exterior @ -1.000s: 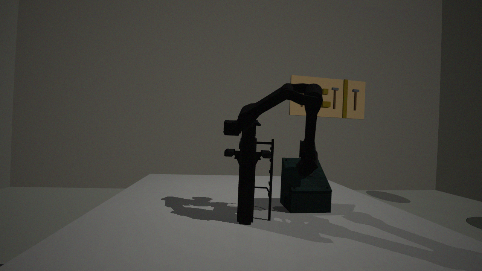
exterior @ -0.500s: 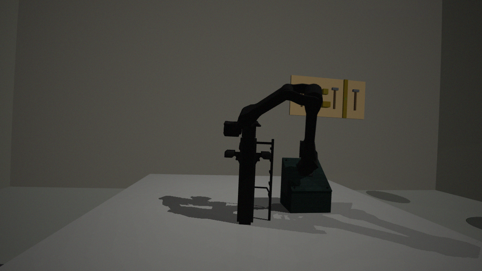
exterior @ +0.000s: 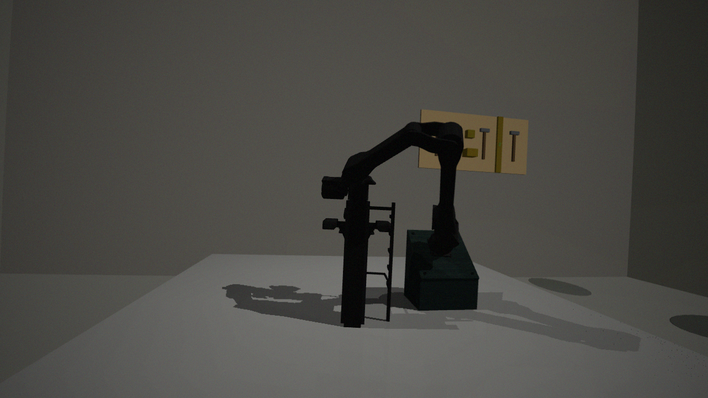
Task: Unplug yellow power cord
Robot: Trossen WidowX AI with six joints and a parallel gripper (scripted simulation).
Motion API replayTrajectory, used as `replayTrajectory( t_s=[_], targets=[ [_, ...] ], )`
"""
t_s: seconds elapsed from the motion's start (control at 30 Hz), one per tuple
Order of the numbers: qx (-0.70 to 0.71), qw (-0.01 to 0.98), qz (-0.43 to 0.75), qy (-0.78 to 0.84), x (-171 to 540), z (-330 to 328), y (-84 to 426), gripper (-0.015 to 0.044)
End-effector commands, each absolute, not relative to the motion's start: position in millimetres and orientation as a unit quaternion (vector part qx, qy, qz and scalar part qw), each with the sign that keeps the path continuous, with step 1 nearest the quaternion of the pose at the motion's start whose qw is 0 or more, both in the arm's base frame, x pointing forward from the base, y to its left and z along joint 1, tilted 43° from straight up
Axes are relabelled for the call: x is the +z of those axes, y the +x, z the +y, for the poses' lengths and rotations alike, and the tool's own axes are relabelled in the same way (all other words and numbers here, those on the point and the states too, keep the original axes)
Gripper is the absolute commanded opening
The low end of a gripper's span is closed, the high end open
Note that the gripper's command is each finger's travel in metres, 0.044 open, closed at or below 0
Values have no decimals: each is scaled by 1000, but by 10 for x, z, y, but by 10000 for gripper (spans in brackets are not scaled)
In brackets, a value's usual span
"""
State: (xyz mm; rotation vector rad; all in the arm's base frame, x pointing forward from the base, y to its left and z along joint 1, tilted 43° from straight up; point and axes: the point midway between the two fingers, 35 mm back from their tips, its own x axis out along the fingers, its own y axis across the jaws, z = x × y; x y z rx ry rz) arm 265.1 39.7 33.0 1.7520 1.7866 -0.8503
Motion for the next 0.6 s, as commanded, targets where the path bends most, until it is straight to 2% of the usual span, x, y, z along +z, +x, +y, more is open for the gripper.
replayTrajectory(
  t_s=[0.0, 0.57],
  targets=[
    [-323, 253, 649, 641, 215, 244, 2653, 0],
    [-324, 253, 648, 641, 44, 19, 2620, 0]
  ],
)
